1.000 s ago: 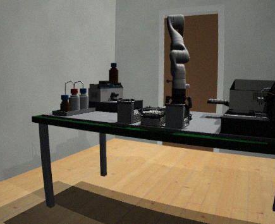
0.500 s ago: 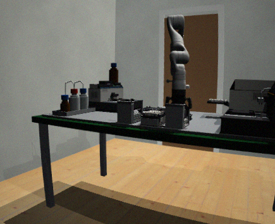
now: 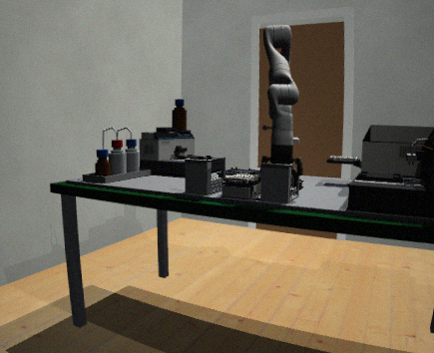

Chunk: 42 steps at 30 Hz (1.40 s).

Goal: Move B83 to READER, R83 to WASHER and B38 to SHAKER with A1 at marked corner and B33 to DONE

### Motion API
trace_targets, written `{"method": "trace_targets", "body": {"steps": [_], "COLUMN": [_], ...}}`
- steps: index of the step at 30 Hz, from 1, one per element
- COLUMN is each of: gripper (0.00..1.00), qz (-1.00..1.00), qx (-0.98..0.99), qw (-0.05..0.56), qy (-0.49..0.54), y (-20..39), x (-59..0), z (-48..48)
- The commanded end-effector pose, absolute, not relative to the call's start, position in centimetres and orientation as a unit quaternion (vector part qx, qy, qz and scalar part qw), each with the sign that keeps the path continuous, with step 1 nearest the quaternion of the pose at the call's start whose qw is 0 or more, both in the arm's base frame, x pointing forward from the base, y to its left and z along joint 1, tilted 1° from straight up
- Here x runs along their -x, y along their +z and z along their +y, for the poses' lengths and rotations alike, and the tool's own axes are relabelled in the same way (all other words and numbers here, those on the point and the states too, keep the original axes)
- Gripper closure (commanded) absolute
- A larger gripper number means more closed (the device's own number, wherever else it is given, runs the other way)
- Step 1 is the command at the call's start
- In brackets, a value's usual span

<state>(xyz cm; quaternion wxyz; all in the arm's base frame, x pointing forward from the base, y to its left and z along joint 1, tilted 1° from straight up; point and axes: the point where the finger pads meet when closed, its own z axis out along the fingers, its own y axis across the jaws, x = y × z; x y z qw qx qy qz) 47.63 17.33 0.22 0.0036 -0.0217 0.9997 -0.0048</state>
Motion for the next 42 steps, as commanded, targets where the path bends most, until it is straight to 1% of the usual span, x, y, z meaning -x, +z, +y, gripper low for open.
{"method": "trace_targets", "body": {"steps": [1,42], "gripper": [0.00,0.00], "qz": [1.000,1.000], "qx": [0.022,0.022], "qw": [0.004,0.004], "qy": [-0.004,-0.004], "y": [0.26,-0.64], "x": [-47.69,-47.69], "z": [17.35,17.35]}}
